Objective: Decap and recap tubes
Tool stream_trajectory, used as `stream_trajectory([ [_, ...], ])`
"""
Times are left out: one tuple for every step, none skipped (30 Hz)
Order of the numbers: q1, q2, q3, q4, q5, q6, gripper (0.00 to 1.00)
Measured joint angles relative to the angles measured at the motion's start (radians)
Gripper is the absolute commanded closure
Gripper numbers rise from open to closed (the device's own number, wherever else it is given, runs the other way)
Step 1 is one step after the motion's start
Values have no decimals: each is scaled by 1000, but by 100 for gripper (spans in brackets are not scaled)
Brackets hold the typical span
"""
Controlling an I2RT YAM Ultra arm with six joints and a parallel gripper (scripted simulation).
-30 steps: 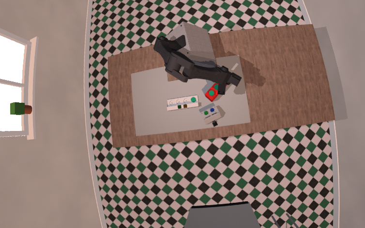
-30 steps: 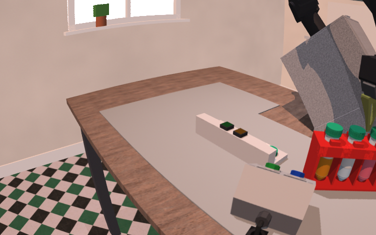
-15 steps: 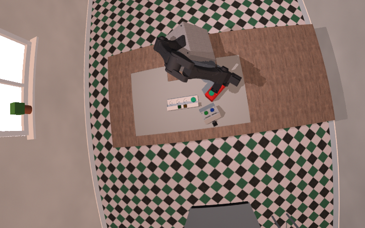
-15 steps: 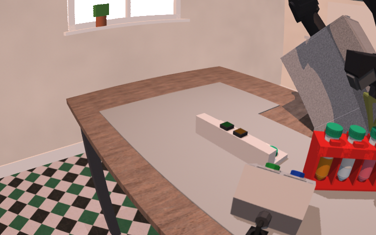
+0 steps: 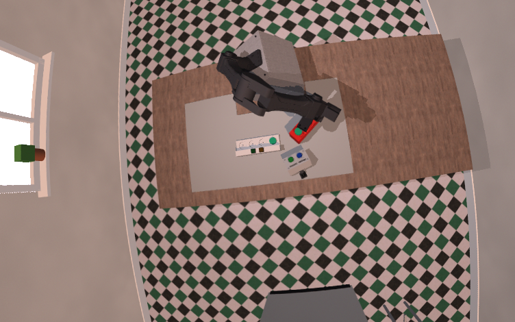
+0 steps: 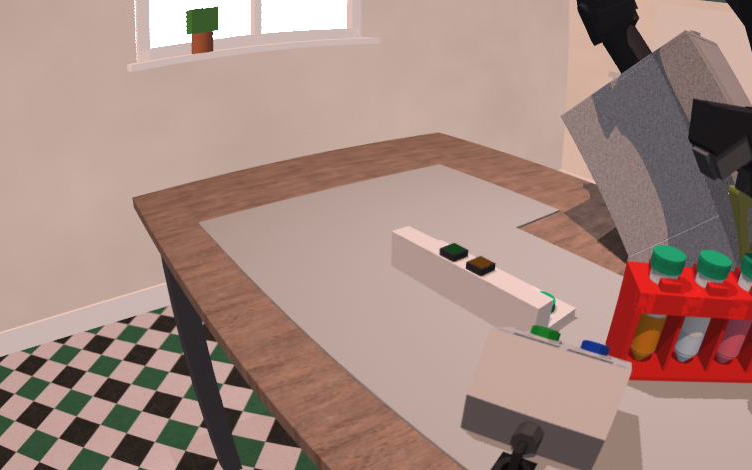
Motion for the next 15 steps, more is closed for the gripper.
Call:
stream_trajectory([
  [0,0,0,0,0,-16,100],
  [0,0,0,0,0,-38,100],
  [0,0,0,0,0,-66,100],
  [0,0,0,0,0,-98,100],
  [0,0,0,0,0,-134,100],
  [0,0,0,0,0,-173,100],
  [0,0,0,0,0,-214,100],
  [0,0,0,0,0,-257,100],
  [0,0,0,0,0,-301,100],
  [0,0,0,0,0,-347,100],
  [0,0,0,0,0,-393,100],
  [0,0,0,0,0,-440,100],
  [0,0,0,0,0,-488,100],
  [0,0,0,0,0,-529,100],
  [0,0,0,0,0,-562,100],
])
